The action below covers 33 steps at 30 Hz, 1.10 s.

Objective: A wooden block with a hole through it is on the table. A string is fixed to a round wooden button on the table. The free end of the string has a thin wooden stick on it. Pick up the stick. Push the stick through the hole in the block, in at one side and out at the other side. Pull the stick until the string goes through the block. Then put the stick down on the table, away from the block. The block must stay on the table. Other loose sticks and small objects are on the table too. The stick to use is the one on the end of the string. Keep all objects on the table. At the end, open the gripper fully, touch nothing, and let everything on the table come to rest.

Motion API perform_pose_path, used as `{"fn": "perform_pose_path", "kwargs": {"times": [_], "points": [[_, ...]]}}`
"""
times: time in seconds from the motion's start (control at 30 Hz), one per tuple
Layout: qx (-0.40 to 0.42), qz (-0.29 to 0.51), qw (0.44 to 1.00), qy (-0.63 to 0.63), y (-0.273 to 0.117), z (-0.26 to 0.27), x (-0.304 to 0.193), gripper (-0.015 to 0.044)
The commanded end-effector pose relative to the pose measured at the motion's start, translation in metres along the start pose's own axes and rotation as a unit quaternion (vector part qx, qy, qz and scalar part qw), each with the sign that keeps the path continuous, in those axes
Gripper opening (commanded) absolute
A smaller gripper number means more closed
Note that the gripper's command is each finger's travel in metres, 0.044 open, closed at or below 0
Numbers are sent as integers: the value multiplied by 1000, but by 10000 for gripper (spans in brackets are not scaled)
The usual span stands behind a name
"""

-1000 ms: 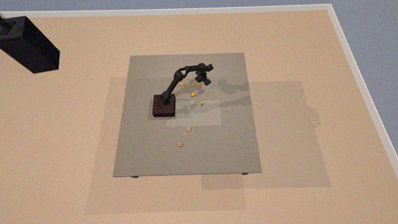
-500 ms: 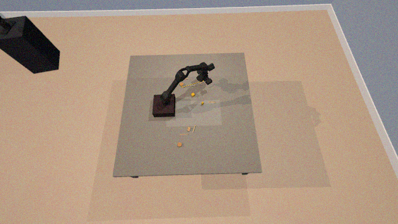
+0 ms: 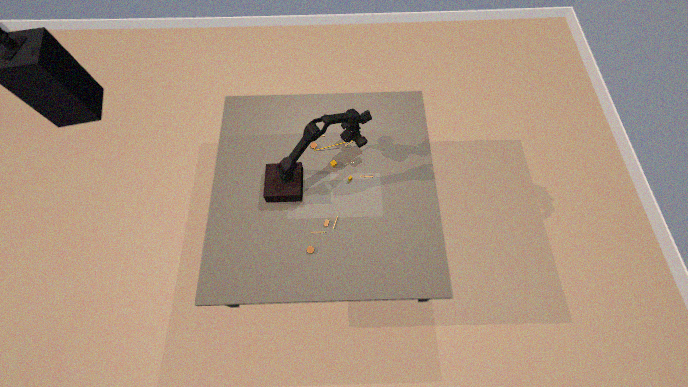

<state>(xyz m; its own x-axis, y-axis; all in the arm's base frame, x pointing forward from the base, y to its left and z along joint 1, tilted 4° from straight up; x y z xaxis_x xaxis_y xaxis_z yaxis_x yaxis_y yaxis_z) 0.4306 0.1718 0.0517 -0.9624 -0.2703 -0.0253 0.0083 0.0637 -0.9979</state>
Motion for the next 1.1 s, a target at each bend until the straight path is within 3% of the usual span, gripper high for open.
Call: {"fn": "perform_pose_path", "kwargs": {"times": [0.0,1.07], "points": [[0,-1,1000,0,7,6,1,0],[1,-2,1000,0,35,36,14,0]]}}
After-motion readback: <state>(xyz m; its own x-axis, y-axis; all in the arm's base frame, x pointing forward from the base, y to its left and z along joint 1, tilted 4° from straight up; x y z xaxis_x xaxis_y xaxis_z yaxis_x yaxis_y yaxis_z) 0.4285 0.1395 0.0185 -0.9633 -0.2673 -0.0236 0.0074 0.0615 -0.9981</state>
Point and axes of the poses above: the point midway between the two fingers, 35 mm back from their tips, its own y axis out along the fingers, its own z axis across the jaws, x = y × z, the point moved 5 cm from there along -y, back along the fingers, and after that the axes turned 7 degrees about y, right-handed, at the moved point
